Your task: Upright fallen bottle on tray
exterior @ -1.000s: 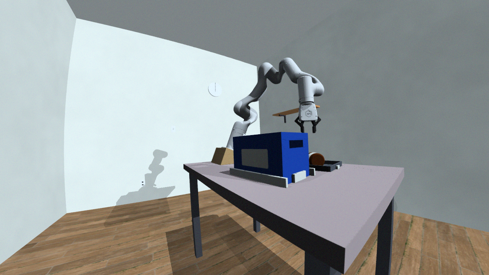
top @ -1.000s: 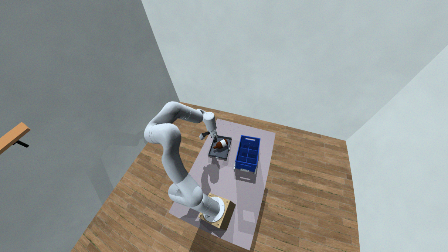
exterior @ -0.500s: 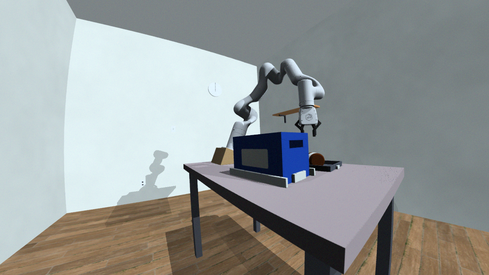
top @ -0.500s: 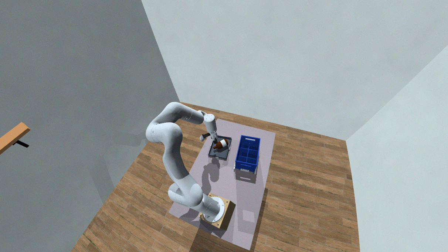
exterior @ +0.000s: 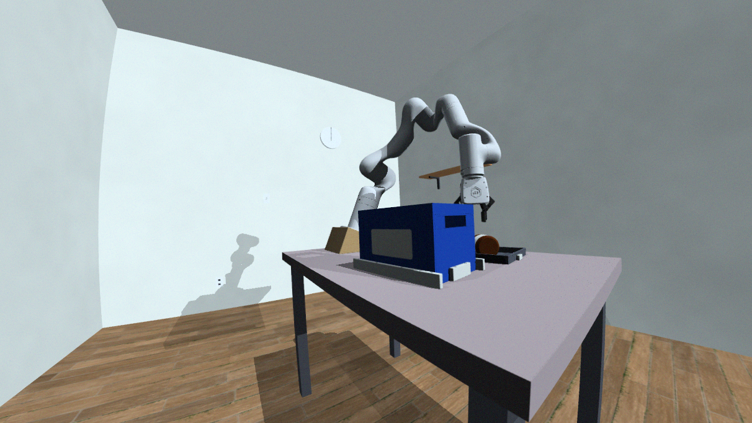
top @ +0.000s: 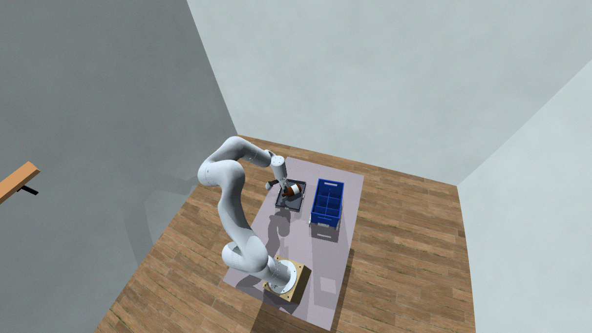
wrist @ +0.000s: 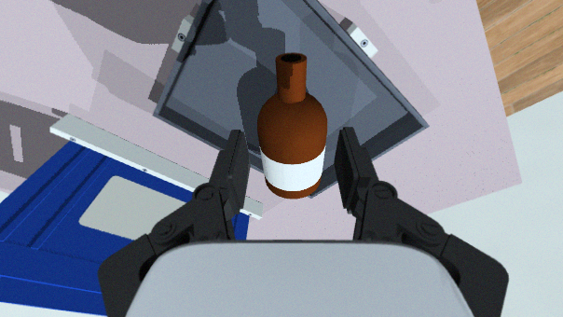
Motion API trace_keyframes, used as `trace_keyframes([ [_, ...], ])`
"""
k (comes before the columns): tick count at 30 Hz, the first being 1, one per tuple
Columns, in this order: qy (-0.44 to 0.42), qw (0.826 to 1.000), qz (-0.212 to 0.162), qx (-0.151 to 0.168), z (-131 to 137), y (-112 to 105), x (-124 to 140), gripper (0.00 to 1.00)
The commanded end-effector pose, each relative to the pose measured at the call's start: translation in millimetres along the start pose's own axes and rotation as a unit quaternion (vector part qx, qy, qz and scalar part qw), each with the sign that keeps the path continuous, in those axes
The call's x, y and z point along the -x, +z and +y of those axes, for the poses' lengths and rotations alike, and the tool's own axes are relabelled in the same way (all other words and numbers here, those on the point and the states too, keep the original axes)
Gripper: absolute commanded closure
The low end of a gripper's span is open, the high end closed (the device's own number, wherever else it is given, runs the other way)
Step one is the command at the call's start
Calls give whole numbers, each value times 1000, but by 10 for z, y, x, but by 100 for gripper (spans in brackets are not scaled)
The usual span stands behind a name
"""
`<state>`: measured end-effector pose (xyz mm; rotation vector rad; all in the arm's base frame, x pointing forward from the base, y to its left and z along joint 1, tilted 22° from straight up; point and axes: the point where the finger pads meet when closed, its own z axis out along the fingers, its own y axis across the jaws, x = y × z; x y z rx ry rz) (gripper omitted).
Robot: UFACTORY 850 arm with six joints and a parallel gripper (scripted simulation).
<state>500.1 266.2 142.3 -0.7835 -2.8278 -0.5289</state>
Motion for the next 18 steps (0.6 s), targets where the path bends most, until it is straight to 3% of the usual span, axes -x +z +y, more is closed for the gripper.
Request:
trace_keyframes([
  [1,0,1000,0,1,8,118,4,35],
  [18,0,1000,0,1,7,463,1,35],
])
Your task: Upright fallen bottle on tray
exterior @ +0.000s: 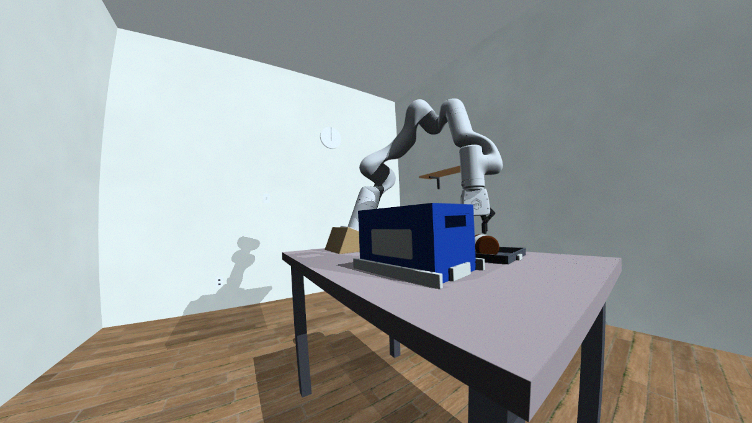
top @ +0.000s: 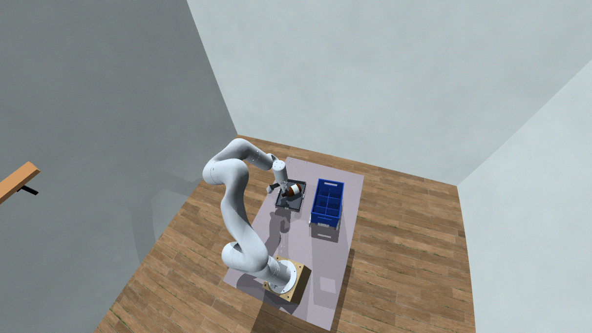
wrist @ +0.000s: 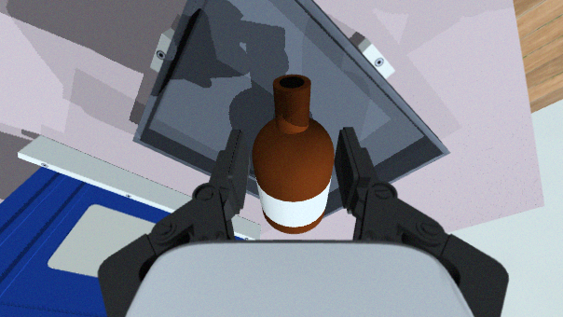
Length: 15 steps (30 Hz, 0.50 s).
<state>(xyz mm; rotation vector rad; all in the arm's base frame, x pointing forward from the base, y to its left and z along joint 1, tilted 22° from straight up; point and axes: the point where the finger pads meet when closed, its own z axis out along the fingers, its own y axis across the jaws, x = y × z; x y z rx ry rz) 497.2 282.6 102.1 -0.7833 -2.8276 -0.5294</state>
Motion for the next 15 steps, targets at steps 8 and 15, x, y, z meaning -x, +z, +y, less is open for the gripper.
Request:
trace_keyframes([
  [8,0,1000,-1,1,8,72,4,35],
  [15,0,1000,-1,1,8,73,4,35],
])
